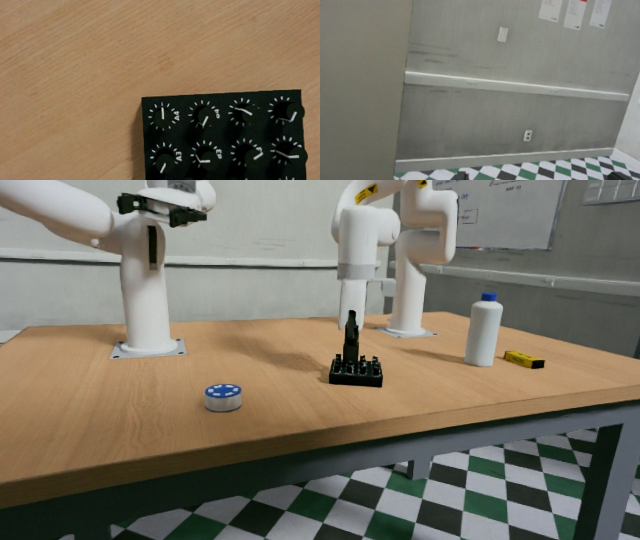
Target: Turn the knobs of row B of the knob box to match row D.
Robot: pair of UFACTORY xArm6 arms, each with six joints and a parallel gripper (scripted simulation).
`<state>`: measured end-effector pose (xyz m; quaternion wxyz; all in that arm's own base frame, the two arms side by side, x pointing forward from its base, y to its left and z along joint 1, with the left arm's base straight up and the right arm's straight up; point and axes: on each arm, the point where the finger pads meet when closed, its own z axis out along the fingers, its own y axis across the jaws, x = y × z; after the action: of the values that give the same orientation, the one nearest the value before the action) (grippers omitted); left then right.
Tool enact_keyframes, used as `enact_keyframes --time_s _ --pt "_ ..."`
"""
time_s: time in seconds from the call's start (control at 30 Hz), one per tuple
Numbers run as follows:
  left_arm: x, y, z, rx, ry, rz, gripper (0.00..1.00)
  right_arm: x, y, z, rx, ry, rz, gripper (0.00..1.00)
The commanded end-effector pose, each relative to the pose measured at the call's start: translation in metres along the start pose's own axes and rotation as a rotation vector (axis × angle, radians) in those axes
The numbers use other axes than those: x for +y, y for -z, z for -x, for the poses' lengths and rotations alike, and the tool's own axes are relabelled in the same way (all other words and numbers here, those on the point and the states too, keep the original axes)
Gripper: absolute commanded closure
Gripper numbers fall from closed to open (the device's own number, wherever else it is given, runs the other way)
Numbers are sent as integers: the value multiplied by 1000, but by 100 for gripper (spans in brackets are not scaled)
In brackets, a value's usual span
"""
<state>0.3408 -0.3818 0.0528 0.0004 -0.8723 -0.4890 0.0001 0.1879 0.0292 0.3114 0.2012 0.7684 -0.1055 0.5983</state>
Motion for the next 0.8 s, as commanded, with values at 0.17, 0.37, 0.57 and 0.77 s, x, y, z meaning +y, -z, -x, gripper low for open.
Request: enact_keyframes --time_s 0.17,0.37,0.57,0.77 --pt "2 28 1 -2 0 5 79 0 0 -1 -1 -1 0 0" --pt "2 35 0 -2 0 5 79 0 0 -1 -1 -1 0 0" --pt "2 36 0 -2 2 5 79 0 0 -1 -1 -1 0 0" --pt "2 37 0 -2 118 5 79 0 0 -1 -1 -1 0 0"
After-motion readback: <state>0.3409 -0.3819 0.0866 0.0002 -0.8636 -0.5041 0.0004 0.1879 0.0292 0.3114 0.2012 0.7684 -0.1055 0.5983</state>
